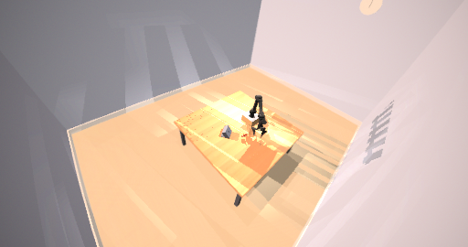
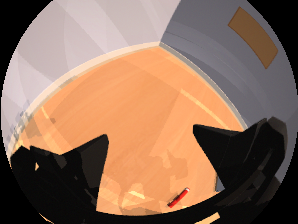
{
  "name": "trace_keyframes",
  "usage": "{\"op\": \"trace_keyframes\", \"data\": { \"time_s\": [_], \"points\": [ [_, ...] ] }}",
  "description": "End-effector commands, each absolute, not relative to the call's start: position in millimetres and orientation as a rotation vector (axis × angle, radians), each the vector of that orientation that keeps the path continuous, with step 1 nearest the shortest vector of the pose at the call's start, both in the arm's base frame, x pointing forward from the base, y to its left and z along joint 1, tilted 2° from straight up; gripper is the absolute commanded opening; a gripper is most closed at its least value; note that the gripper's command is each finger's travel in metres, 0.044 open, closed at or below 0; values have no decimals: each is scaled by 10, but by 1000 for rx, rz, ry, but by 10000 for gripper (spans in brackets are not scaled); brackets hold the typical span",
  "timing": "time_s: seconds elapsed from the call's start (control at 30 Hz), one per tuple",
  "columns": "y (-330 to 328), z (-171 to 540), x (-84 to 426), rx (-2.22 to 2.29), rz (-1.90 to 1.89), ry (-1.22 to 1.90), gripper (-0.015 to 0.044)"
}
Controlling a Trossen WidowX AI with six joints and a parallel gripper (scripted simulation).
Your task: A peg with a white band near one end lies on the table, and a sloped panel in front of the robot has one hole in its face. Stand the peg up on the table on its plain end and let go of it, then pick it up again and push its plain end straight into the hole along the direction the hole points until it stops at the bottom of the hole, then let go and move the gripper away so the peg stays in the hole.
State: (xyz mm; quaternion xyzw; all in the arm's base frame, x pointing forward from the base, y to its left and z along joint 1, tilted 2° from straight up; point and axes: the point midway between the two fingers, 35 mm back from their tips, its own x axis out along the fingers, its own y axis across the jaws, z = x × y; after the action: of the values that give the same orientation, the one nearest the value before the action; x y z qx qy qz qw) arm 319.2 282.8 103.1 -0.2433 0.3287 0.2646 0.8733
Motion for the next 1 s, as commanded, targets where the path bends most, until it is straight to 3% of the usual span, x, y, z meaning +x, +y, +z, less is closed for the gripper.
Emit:
{"op": "trace_keyframes", "data": {
  "time_s": [0.0, 0.97],
  "points": [
    [2640, 894, 3277, -446, 496, 791, 440],
    [1293, 275, 3351, 68, -39, 1393, 440]
  ]
}}
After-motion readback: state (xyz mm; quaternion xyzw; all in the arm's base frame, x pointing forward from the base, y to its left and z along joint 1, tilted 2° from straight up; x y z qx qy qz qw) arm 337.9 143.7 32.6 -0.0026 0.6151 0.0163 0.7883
